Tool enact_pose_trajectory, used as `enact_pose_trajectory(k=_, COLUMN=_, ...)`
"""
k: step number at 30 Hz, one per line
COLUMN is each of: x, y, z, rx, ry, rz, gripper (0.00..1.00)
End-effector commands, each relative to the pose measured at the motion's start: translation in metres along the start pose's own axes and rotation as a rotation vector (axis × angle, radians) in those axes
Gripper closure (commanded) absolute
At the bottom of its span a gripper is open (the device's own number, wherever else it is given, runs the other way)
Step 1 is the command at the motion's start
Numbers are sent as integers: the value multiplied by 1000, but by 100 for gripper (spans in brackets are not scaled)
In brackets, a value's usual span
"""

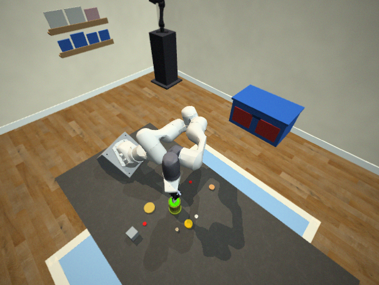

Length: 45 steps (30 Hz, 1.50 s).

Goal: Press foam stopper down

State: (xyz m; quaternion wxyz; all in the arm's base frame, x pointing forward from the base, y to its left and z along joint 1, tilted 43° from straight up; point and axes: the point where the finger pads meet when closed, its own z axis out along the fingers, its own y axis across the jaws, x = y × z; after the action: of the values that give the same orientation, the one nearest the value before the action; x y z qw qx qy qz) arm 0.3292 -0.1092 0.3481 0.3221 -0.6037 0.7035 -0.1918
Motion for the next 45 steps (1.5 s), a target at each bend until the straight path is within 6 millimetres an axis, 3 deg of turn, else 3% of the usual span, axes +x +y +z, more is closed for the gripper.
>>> enact_pose_trajectory(k=1, x=-3, y=4, z=-7, rx=-14, ry=-12, rz=3, gripper=100)
enact_pose_trajectory(k=19, x=2, y=-1, z=-46, rx=-14, ry=-12, rz=3, gripper=100)
enact_pose_trajectory(k=45, x=2, y=-1, z=-49, rx=-14, ry=-12, rz=3, gripper=100)
